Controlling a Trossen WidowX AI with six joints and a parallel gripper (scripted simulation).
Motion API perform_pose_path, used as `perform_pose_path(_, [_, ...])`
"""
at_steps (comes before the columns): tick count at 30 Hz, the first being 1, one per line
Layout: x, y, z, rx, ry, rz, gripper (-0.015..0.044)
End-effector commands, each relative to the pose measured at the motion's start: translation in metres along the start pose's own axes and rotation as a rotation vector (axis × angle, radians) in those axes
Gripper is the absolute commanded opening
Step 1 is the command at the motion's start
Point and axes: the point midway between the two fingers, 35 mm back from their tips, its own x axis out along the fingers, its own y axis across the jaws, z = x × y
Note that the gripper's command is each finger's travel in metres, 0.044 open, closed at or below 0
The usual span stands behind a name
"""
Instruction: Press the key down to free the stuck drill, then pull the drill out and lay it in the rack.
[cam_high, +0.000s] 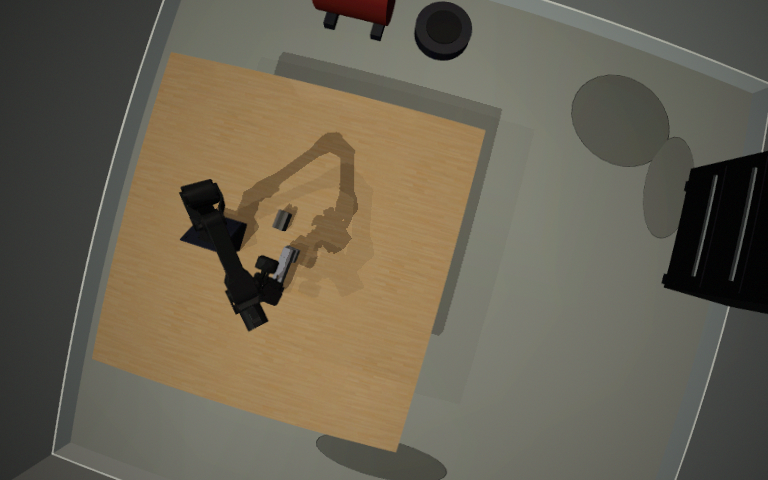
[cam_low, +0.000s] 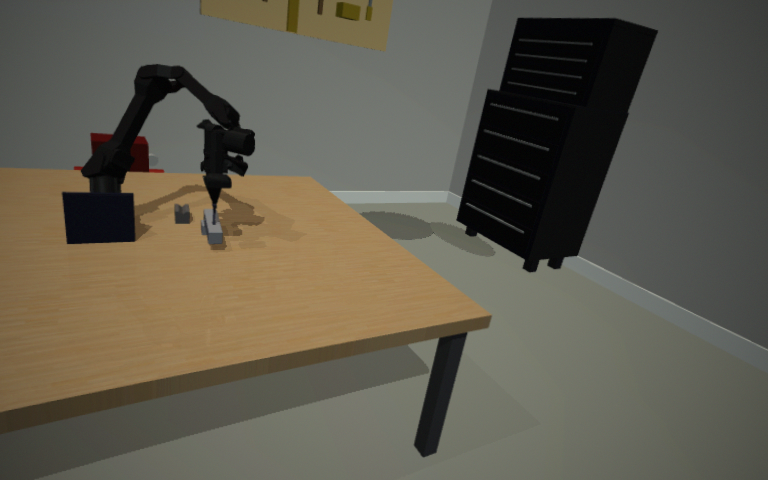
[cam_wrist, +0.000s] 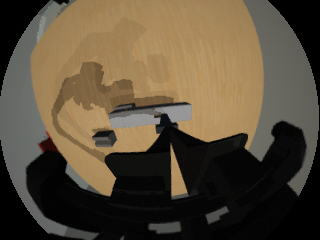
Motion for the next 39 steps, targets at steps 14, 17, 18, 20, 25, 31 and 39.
perform_pose_path(14, [0.011,0.000,0.001,0.007,0.004,0.006,0.0000])
perform_pose_path(17, [0.012,0.000,0.000,0.007,0.004,0.006,0.0000])
perform_pose_path(18, [0.012,0.000,0.000,0.007,0.004,0.006,0.0000])
perform_pose_path(20, [0.013,0.001,-0.001,0.007,0.004,0.006,0.0000])
perform_pose_path(25, [0.014,0.001,-0.003,0.007,0.004,0.006,0.0000])
perform_pose_path(31, [0.016,0.001,-0.004,0.008,0.004,0.007,0.0000])
perform_pose_path(39, [0.019,0.001,-0.005,0.008,0.004,0.007,0.0000])
